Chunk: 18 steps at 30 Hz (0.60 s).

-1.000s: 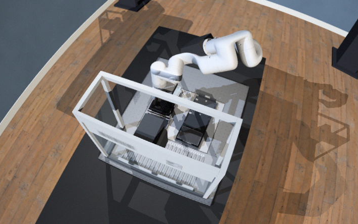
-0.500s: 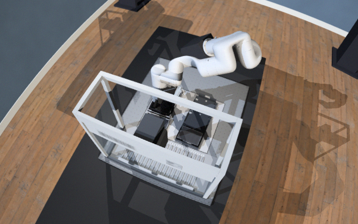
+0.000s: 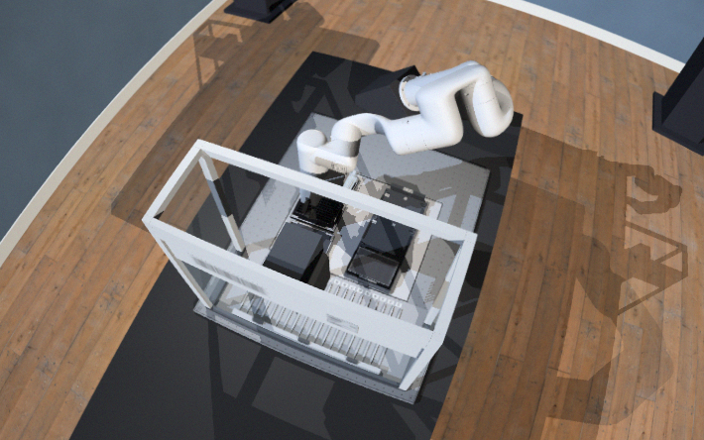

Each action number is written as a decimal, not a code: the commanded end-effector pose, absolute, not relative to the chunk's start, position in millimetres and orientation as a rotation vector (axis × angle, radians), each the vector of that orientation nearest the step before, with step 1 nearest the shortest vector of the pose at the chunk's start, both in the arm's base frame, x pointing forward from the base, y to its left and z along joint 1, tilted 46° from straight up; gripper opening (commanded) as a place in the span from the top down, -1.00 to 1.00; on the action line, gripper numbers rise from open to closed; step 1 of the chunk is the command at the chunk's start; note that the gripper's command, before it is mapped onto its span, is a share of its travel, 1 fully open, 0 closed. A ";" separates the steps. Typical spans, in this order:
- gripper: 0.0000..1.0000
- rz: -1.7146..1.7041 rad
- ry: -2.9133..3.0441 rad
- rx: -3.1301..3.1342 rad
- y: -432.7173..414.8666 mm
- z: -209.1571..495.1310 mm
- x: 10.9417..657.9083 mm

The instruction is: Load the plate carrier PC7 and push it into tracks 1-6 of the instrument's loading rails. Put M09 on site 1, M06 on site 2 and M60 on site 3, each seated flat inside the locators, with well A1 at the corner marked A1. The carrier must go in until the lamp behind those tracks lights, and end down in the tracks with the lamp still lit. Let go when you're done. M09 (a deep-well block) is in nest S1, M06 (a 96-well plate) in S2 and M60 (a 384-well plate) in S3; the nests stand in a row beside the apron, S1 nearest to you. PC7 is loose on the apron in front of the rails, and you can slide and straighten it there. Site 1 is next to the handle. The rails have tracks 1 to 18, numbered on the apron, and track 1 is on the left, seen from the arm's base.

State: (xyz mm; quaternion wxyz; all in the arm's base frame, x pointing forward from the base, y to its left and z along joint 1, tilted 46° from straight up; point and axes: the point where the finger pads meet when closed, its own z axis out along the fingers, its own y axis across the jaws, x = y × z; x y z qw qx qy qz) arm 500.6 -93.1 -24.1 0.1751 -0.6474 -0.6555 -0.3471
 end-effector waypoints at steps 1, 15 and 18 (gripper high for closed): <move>-1.00 -0.984 -1.859 -1.840 -95.8 -23.3 501.2; -1.00 -0.984 -1.859 -1.840 -90.9 -28.3 502.8; -1.00 -0.984 -1.859 -1.840 -89.5 -29.7 503.3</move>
